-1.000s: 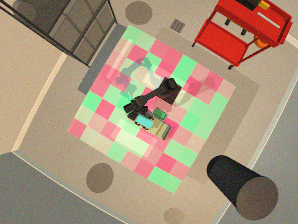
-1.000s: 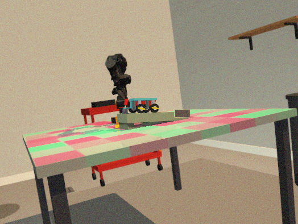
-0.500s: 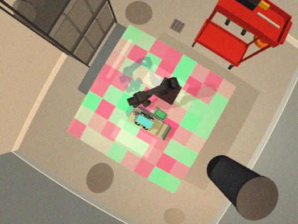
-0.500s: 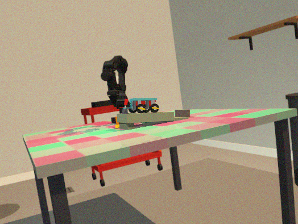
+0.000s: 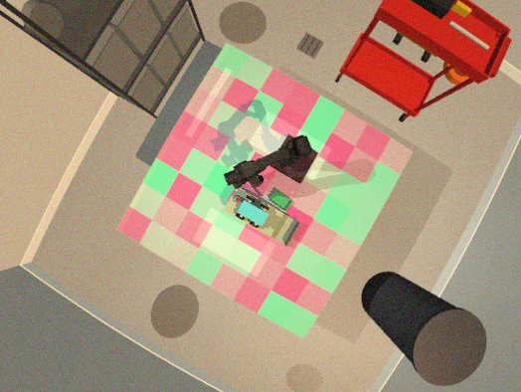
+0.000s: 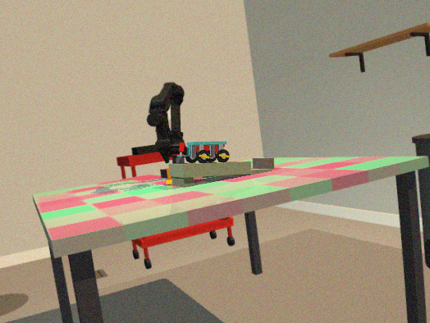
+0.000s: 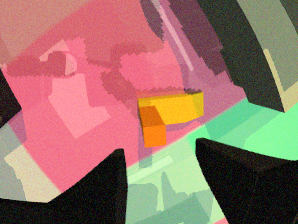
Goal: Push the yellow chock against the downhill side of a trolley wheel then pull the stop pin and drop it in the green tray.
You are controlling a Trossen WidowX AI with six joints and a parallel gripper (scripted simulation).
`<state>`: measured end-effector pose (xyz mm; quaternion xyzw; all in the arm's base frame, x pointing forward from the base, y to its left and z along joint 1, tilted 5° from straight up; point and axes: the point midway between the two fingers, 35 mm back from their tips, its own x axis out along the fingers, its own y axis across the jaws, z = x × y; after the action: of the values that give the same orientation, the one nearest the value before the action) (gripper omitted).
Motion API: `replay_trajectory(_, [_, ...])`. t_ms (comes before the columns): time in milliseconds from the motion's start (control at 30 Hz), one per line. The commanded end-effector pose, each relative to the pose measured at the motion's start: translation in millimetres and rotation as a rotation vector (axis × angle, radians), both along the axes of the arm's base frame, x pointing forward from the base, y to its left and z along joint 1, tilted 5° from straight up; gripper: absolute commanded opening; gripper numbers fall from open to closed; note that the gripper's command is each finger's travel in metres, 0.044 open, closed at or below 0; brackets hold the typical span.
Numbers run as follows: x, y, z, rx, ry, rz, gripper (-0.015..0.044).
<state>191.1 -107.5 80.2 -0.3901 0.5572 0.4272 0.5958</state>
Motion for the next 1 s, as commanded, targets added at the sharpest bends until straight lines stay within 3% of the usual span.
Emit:
replay_trajectory(0, [0, 0, -7, -0.005, 0.001, -0.003, 0.0190])
replay_trajectory(967, [0, 2, -41, -0.005, 0.001, -0.003, 0.0190])
